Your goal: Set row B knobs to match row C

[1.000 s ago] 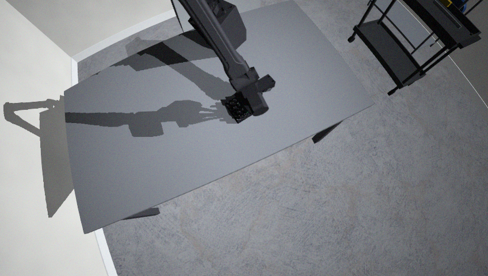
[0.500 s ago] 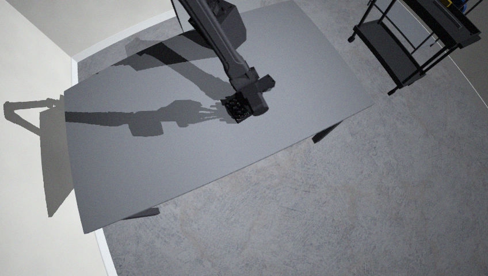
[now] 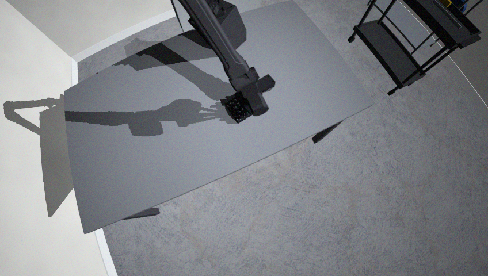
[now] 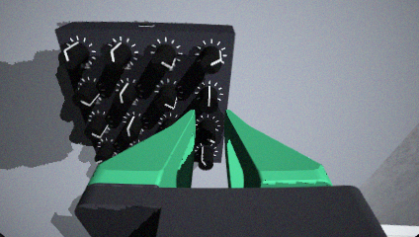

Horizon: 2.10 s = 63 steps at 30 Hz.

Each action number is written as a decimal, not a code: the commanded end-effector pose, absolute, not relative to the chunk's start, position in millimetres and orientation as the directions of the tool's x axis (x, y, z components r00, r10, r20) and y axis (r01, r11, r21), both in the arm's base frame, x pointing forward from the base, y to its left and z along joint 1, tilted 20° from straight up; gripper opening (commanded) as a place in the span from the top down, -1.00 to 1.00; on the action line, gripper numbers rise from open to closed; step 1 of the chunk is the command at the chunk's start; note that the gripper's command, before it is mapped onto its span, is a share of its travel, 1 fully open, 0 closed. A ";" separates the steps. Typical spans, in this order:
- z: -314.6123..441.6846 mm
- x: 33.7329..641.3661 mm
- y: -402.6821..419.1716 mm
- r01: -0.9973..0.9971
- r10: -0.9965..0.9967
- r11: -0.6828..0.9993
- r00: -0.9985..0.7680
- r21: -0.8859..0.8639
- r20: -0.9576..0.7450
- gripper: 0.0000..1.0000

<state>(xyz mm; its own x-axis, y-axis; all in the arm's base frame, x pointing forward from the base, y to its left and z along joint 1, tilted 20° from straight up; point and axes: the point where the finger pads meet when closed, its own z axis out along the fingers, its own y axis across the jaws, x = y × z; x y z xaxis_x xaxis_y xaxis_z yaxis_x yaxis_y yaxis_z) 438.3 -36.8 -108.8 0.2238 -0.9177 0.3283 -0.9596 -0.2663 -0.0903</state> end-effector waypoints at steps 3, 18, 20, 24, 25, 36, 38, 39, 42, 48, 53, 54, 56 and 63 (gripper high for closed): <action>-107.8 438.6 -39.1 -0.959 -0.919 -0.264 0.218 -0.105 0.327 0.63; -117.3 435.2 -42.5 -0.960 -0.919 -0.266 0.225 -0.088 0.325 0.63; -118.0 435.3 -42.7 -0.960 -0.919 -0.266 0.225 -0.088 0.325 0.63; -120.4 435.6 -43.4 -0.960 -0.919 -0.266 0.225 -0.088 0.325 0.63; -121.2 435.7 -43.7 -0.960 -0.919 -0.266 0.225 -0.088 0.325 0.63; -124.2 444.9 -45.4 -0.959 -0.919 -0.266 0.220 -0.102 0.327 0.63; -124.2 444.9 -45.4 -0.959 -0.919 -0.266 0.220 -0.102 0.327 0.63; -124.2 445.0 -45.5 -0.959 -0.919 -0.266 0.220 -0.102 0.328 0.63; -124.3 445.1 -45.5 -0.959 -0.919 -0.266 0.220 -0.102 0.328 0.63; -124.3 445.1 -45.5 -0.959 -0.919 -0.266 0.220 -0.102 0.328 0.63; -124.3 445.1 -45.5 -0.959 -0.919 -0.266 0.220 -0.102 0.328 0.63; -124.3 445.1 -45.5 -0.959 -0.919 -0.266 0.220 -0.102 0.328 0.63; -124.3 445.1 -45.5 -0.959 -0.919 -0.266 0.220 -0.102 0.328 0.63; -124.3 445.1 -45.5 -0.959 -0.919 -0.266 0.220 -0.102 0.328 0.63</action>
<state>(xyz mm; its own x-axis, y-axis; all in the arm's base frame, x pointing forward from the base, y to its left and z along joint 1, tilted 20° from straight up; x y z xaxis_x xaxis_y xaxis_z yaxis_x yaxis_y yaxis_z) 438.2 -39.9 -121.7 0.2248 -0.9174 0.3284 -0.9594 -0.2673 -0.0899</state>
